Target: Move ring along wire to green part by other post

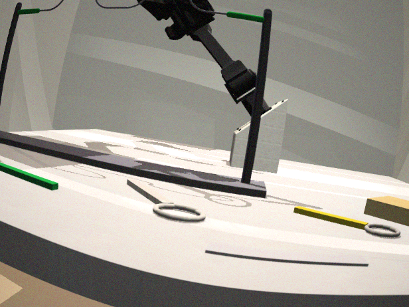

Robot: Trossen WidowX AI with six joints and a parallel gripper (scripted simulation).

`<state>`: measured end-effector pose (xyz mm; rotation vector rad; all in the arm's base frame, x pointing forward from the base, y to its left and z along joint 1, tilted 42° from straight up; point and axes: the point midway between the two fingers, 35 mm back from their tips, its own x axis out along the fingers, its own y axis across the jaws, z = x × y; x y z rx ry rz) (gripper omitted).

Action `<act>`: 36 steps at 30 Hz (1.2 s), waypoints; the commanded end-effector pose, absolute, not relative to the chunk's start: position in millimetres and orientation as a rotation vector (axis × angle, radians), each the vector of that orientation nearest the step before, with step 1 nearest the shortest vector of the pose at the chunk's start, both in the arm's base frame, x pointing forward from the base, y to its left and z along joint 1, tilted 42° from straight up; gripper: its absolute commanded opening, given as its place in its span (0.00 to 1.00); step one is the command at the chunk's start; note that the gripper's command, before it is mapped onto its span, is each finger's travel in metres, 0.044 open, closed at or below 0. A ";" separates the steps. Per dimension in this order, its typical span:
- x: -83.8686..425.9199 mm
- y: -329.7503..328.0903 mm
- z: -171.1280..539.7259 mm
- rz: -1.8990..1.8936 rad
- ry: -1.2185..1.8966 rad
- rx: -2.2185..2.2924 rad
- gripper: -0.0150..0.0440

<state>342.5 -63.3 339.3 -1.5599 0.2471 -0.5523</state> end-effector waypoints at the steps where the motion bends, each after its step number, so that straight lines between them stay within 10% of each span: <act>1: 342.8 -62.6 343.5 -0.567 0.231 -1.639 0.00; 36: 340.0 -42.7 385.7 -0.731 0.066 -2.311 0.00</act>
